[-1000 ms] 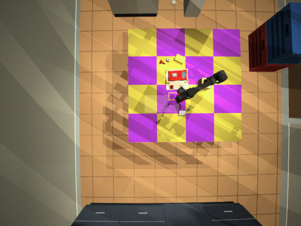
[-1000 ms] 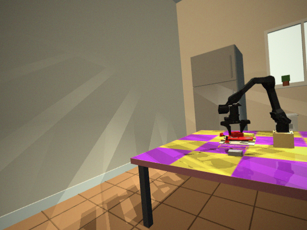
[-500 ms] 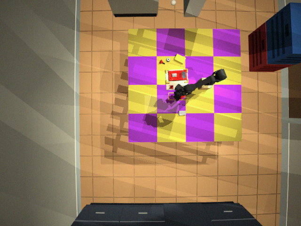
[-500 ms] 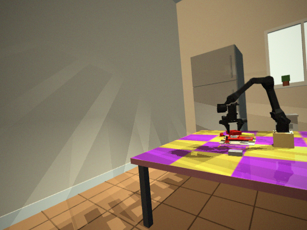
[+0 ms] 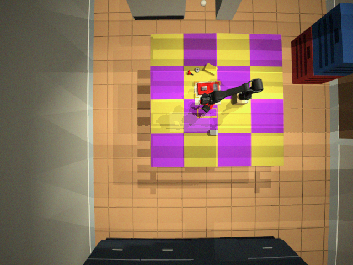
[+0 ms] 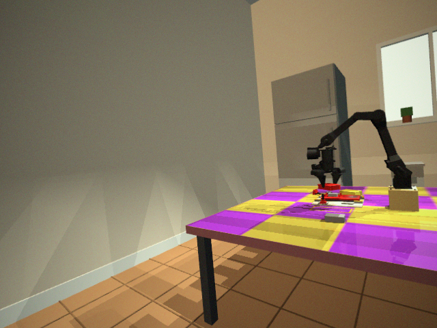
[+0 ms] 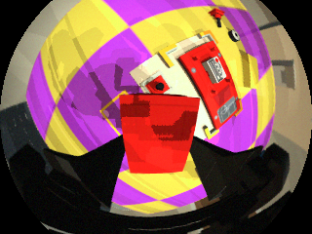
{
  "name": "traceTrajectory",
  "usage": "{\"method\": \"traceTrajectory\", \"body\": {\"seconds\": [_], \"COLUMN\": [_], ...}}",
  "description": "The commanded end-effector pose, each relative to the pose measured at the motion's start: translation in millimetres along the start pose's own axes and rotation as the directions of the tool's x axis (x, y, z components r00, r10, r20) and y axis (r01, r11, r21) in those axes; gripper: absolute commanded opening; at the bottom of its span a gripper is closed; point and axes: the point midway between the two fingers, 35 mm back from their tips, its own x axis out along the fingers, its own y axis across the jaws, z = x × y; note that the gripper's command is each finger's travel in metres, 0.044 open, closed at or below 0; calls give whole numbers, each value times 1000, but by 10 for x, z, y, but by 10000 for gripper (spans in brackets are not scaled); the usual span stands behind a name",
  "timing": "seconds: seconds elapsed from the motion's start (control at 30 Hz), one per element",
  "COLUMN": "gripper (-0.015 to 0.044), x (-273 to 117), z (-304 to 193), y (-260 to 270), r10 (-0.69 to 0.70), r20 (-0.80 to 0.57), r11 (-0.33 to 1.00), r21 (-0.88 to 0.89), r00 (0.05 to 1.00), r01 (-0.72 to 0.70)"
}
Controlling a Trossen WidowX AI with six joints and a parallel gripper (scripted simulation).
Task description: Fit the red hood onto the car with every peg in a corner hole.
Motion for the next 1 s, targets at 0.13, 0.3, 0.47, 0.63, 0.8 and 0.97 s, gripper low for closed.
{"method": "traceTrajectory", "body": {"seconds": [0.13, 0.3, 0.47, 0.63, 0.8, 0.97], "gripper": [0, 0, 0, 0, 0, 0], "x": [13, 8, 2, -4, -11, -17], "z": [265, 417, 561, 697, 823, 940], "y": [-205, -347, -498, -659, -830, -1009], "r10": [-9, -11, -13, -15, -16, -18], "r20": [-6, -6, -6, -6, -6, -7], "r11": [990, 975, 952, 922, 886, 843], "r21": [-140, -224, -306, -386, -463, -537], "r00": [1000, 1000, 1000, 1000, 1000, 1000], "r01": [8, 9, 10, 11, 12, 11]}}
